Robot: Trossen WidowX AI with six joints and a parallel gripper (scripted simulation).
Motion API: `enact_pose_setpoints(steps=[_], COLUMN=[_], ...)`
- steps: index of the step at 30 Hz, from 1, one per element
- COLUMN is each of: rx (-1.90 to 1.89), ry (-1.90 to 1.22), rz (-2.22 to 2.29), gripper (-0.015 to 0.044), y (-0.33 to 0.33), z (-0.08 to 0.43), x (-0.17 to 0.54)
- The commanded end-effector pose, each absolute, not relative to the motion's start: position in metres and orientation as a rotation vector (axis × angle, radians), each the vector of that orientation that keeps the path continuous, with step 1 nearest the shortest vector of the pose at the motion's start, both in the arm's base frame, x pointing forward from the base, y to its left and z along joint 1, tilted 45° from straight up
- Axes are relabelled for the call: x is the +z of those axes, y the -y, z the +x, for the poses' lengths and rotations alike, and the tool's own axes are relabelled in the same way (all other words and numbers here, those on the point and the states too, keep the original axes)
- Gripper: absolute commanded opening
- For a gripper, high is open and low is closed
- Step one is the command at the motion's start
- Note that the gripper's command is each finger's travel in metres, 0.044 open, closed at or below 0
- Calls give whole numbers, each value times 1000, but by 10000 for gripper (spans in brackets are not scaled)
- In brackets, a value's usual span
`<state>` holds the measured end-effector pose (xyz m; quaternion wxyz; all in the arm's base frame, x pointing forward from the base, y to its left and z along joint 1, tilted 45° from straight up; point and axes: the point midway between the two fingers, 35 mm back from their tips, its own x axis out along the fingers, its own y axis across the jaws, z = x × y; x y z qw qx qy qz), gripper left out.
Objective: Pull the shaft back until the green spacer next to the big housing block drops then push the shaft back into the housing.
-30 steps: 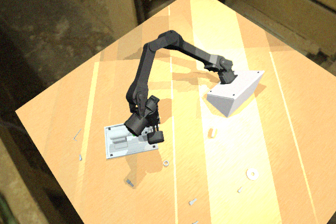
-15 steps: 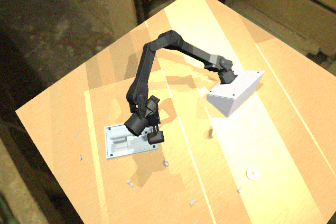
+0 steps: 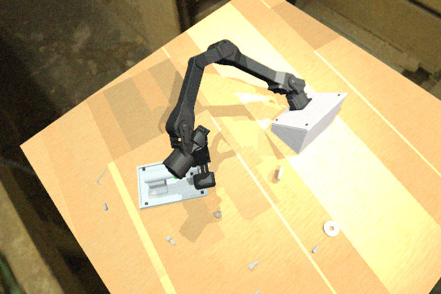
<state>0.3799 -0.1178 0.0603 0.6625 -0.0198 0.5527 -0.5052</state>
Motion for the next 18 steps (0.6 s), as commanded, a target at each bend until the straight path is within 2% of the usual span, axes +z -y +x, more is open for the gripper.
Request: enact_pose_setpoints(steps=[1,18], rx=[-1142,-1142], ry=[-1249,-1249], rz=[-51,-52], gripper=[440,440], y=[119,131], z=[380,378], x=[60,48])
